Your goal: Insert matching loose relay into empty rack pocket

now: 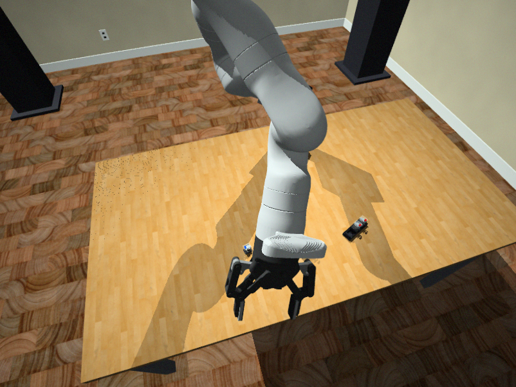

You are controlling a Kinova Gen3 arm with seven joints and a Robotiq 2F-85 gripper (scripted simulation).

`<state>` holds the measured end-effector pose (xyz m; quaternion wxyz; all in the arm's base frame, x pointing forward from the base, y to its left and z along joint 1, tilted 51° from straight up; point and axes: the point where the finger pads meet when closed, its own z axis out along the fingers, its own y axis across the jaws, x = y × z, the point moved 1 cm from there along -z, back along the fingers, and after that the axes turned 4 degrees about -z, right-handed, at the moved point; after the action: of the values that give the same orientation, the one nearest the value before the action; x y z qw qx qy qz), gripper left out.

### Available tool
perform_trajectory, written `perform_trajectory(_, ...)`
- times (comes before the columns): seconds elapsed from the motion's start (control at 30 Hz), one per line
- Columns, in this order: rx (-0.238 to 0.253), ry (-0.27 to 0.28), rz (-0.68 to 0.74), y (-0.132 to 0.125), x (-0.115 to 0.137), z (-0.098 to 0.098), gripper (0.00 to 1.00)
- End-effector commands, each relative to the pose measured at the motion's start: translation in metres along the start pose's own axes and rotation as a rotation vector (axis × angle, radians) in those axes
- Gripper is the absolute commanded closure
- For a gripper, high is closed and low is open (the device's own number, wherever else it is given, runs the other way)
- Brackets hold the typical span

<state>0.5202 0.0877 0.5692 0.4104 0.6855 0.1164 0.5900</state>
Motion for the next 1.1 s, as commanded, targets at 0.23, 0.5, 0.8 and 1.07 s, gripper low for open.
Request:
perform_trajectory(0.23,-0.001,-0.003,0.030,-0.015,0.000,0.001,0.00)
perform_trajectory(0.5,-0.001,-0.003,0.030,-0.015,0.000,0.001,0.00)
perform_trajectory(0.8,0.012,-0.004,0.064,-0.034,0.001,0.000,0.00)
perform_trajectory(1.07,0.025,-0.007,0.099,-0.054,0.001,-0.001,0.00)
